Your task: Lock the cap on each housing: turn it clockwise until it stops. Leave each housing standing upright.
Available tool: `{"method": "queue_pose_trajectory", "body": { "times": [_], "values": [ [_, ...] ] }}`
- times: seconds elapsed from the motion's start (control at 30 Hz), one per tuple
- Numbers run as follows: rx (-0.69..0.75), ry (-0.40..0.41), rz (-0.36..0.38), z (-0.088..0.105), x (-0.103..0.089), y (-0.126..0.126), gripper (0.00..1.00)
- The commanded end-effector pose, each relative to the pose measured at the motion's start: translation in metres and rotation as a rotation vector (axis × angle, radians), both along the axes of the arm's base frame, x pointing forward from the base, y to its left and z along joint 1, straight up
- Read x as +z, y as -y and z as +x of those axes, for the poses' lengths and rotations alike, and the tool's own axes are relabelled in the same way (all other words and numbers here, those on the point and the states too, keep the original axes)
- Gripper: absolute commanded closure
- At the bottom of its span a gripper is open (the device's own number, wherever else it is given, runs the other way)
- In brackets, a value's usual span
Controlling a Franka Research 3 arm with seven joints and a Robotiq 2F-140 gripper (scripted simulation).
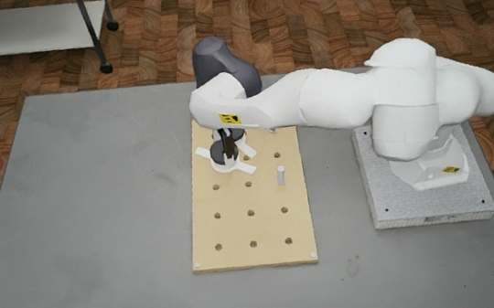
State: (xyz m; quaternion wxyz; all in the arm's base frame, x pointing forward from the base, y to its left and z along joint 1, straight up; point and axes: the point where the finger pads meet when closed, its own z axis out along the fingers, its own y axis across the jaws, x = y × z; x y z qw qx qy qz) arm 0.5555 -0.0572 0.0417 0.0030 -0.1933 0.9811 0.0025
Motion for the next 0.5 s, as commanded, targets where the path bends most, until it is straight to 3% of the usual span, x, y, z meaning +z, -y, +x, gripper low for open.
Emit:
{"method": "queue_pose_trajectory", "body": {
  "times": [0.0,0.47],
  "values": [
    [0.003,-0.005,-0.006,-0.0021,-0.0013,0.004,0.9],
    [0.003,-0.005,-0.006,-0.0049,-0.0013,0.0041,0.9]
  ]
}}
